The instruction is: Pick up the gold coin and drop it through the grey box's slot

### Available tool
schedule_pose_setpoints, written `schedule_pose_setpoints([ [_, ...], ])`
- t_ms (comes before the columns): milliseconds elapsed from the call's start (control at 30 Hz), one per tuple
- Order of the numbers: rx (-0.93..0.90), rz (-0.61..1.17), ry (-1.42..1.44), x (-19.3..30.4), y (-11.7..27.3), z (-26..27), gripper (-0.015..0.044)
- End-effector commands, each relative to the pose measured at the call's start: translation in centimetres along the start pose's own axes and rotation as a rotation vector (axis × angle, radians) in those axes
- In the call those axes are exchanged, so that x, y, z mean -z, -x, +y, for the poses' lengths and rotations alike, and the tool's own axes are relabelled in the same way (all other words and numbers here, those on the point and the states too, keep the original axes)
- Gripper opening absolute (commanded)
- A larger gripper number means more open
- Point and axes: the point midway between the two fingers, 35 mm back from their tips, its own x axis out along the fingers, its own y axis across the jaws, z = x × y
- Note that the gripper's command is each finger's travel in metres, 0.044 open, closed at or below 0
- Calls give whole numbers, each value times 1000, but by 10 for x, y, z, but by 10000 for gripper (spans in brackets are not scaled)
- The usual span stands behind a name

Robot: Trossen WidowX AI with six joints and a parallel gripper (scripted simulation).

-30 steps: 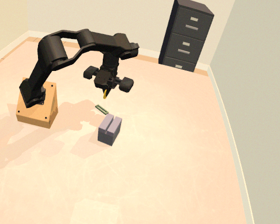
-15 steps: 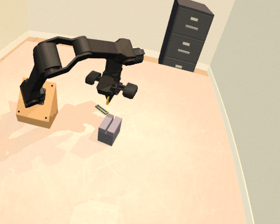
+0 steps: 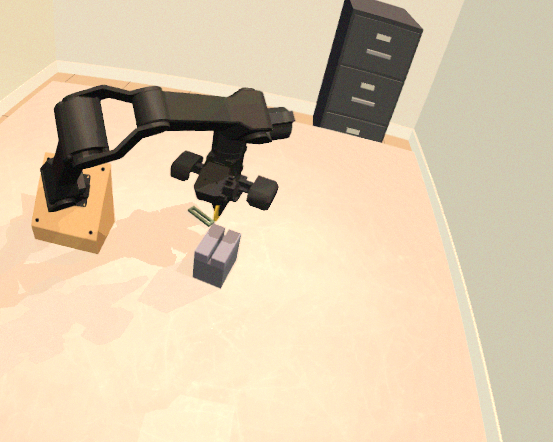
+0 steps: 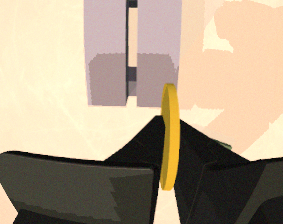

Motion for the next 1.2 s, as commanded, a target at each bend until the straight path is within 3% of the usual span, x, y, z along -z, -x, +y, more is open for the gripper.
schedule_pose_setpoints([
  [0, -7, 0, 1, -9, 2, 6, 0],
  [433, -7, -11, -2, -37, 0, 19, 0],
  [1167, 0, -12, -2, -37, 1, 21, 0],
])
